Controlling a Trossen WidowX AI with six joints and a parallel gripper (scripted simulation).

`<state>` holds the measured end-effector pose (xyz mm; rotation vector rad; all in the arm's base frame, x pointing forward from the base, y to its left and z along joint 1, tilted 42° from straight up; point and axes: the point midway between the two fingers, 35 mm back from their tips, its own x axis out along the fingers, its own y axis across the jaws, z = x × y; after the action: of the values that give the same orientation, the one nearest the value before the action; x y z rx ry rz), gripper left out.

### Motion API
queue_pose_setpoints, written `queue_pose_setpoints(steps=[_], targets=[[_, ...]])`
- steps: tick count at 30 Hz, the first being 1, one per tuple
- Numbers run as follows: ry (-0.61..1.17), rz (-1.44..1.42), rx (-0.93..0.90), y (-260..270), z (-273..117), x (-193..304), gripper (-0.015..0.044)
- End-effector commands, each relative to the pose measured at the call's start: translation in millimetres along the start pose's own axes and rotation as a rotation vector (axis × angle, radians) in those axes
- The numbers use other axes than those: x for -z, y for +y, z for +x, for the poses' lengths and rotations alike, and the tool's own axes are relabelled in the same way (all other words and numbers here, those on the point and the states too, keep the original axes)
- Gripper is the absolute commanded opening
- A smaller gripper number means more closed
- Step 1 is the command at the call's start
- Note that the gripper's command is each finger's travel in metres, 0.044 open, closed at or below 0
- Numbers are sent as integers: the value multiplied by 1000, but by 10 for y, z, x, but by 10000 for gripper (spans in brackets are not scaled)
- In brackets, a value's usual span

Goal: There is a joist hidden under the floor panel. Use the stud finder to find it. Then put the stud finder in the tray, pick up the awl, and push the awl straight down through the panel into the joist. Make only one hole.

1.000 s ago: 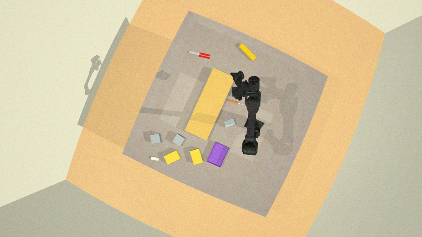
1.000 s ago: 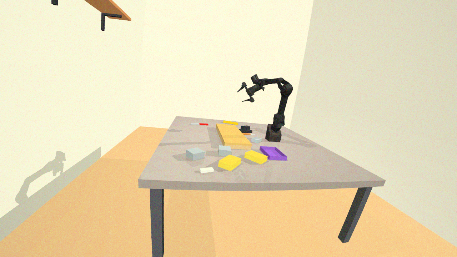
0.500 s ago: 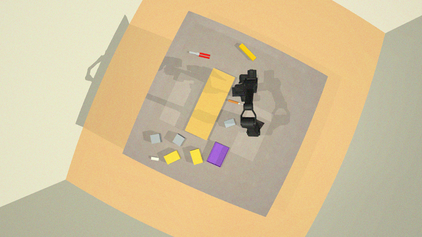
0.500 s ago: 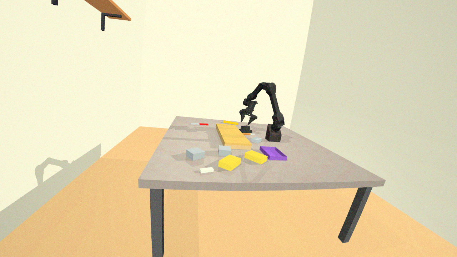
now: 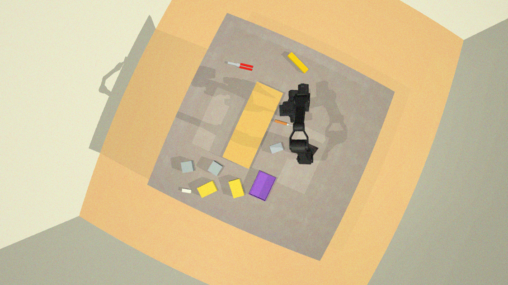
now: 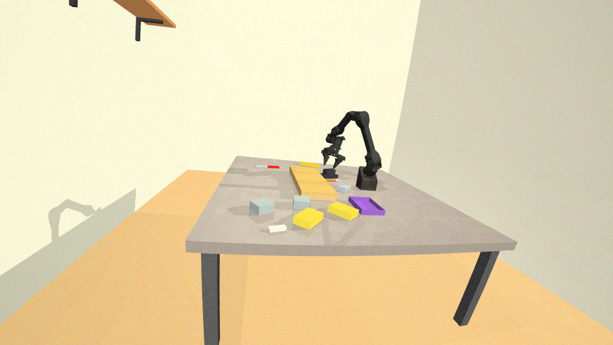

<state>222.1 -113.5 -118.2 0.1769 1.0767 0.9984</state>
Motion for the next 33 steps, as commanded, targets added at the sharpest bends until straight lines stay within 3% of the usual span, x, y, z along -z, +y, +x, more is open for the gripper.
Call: queue_pose_setpoints(steps=[1, 28, 33], targets=[[2, 8, -6, 10, 71, 26, 440], [1, 8, -8, 24, 468, 137, 440], [1, 8, -8, 24, 468, 137, 328]])
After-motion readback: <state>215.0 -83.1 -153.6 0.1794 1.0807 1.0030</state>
